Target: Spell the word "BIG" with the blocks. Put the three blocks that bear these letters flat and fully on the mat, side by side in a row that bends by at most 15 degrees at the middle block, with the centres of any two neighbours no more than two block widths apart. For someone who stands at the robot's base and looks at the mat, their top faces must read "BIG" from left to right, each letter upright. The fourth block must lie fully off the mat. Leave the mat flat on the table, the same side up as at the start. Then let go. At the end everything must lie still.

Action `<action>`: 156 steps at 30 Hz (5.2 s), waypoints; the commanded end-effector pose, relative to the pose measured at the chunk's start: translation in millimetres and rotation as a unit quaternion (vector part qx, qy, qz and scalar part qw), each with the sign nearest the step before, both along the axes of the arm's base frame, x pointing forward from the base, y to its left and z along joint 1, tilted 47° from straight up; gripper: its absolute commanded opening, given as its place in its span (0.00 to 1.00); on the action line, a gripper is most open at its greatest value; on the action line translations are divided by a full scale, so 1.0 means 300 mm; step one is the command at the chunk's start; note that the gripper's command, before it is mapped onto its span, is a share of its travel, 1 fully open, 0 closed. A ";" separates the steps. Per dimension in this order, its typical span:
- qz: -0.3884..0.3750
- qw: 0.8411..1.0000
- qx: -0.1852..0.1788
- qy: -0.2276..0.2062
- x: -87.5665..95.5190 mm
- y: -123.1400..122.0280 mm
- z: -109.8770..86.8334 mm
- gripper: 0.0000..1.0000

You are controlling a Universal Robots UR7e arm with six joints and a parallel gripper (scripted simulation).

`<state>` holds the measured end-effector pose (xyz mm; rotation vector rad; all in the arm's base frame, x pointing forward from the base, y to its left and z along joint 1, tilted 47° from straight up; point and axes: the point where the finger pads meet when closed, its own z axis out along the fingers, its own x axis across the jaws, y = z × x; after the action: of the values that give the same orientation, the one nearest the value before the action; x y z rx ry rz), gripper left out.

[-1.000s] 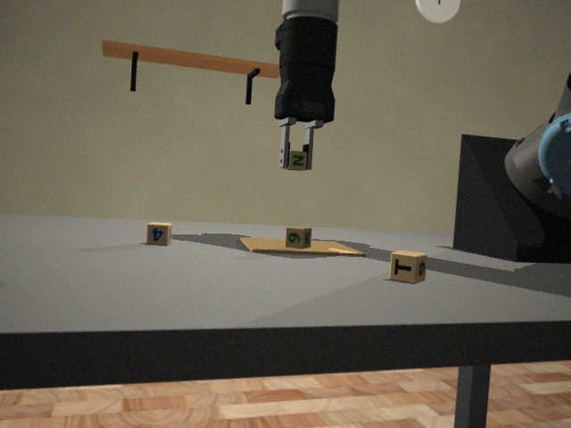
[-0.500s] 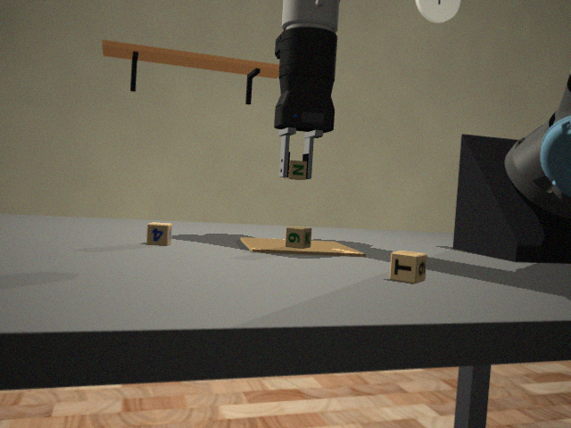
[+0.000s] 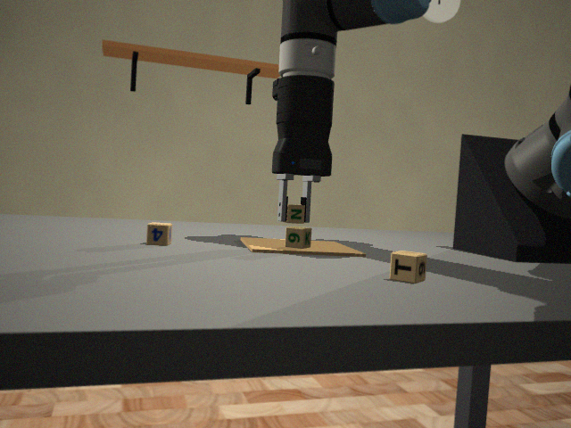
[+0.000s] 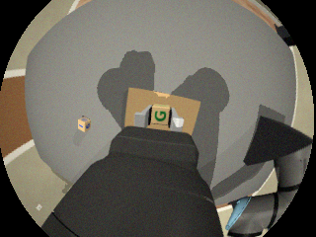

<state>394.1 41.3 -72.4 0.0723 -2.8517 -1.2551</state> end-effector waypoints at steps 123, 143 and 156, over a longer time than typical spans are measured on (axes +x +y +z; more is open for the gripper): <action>-0.002 1.000 -0.002 -0.003 0.002 0.065 -0.063 0.49; -0.002 1.000 -0.002 -0.003 0.002 0.065 -0.063 0.49; -0.002 1.000 -0.002 -0.003 0.002 0.065 -0.063 0.73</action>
<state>396.5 58.6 -90.5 0.0717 -2.8660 -1.2485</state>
